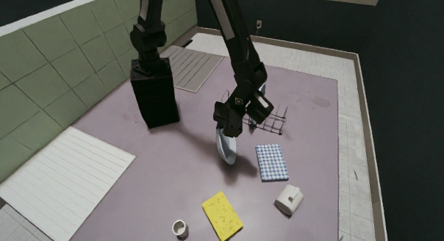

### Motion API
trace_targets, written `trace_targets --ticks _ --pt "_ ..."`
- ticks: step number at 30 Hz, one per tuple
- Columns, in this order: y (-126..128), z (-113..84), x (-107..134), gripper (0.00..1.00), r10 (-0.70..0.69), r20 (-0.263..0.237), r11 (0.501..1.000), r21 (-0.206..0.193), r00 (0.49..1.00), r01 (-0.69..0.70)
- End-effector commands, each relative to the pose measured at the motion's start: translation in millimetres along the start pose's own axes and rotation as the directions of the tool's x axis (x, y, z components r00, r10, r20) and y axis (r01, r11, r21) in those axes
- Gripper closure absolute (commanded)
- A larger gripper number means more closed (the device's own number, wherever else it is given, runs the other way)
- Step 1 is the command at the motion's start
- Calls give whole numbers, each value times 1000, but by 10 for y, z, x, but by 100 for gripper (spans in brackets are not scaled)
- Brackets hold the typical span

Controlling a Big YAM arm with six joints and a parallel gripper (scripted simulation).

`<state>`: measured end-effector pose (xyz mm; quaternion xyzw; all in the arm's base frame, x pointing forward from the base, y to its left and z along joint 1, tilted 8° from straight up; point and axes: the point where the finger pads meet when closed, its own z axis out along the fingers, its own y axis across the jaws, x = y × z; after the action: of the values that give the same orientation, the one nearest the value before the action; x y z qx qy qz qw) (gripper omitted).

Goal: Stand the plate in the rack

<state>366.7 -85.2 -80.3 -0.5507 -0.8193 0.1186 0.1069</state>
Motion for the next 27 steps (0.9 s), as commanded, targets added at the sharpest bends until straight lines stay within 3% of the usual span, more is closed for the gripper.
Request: trace_targets --ticks 1,27 --pt "40 -17 -21 100 3 -2 1000 19 1000 -3" --pt "33 -12 -8 100 0 -3 1000 24 1000 0"
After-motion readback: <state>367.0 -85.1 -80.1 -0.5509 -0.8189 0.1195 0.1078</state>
